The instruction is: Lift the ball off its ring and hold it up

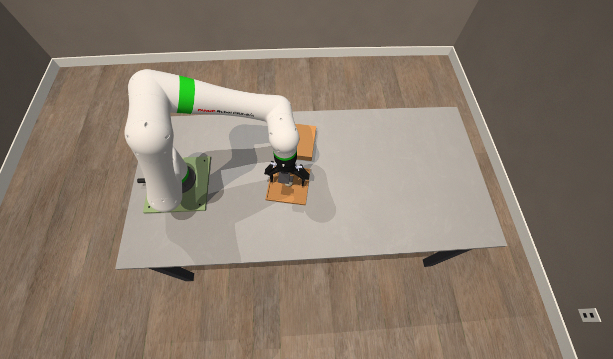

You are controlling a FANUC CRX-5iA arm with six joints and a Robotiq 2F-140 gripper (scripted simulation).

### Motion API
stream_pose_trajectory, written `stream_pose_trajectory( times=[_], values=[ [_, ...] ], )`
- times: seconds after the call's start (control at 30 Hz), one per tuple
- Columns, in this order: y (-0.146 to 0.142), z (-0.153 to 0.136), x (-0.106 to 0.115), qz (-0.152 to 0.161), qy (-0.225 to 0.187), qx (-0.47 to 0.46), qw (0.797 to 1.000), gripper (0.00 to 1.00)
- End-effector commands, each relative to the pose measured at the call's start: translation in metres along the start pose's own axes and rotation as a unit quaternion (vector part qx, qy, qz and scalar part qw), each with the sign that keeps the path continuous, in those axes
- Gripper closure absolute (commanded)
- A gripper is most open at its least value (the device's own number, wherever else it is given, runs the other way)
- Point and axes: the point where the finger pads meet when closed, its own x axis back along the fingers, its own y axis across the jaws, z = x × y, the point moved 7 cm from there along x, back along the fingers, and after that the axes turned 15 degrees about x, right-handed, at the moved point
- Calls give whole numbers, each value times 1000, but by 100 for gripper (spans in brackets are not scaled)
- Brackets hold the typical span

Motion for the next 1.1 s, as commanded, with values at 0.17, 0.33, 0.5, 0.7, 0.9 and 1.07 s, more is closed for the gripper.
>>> stream_pose_trajectory(
  times=[0.17, 0.33, 0.5, 0.7, 0.9, 1.07],
  values=[
    [-2, 0, -5, 2, 1, 0, 1000, 0],
    [-2, 0, -5, 2, 1, 0, 1000, 90],
    [-2, 0, -5, 2, 1, 0, 1000, 90],
    [-2, 0, -5, 2, 1, 0, 1000, 90],
    [-2, 0, -2, 2, 1, 0, 1000, 90],
    [-2, 0, 46, 2, 1, 0, 1000, 90]
  ],
)
